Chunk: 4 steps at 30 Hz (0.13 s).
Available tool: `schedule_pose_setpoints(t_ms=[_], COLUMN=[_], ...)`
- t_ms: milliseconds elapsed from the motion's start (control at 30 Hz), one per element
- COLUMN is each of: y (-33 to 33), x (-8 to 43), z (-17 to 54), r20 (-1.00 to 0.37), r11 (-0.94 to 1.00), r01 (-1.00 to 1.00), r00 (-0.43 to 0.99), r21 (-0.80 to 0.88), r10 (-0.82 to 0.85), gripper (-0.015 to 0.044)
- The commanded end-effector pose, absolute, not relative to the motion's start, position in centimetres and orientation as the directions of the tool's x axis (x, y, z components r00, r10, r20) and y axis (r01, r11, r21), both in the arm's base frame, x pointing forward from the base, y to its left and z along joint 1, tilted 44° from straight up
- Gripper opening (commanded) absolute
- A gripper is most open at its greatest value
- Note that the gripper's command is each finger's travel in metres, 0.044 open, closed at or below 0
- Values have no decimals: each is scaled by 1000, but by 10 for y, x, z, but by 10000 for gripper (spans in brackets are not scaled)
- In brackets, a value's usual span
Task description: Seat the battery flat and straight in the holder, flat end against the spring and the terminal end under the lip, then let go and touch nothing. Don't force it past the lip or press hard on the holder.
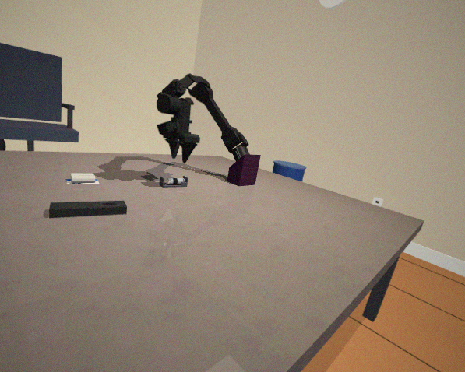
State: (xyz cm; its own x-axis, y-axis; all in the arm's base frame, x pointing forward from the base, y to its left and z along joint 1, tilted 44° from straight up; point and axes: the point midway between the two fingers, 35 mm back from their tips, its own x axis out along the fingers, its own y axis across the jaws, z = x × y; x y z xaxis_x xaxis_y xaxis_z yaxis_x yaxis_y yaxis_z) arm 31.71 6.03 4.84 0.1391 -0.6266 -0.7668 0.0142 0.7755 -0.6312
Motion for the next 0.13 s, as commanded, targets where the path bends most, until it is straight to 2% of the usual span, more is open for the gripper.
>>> schedule_pose_setpoints(t_ms=[0,100], y=[61,61], x=[317,317], z=[48,48], r20=[-770,-770], r11=[779,779], r01=[19,19], r00=[136,136], r21=[-627,-627], r10=[-623,-623], gripper=[440,440])
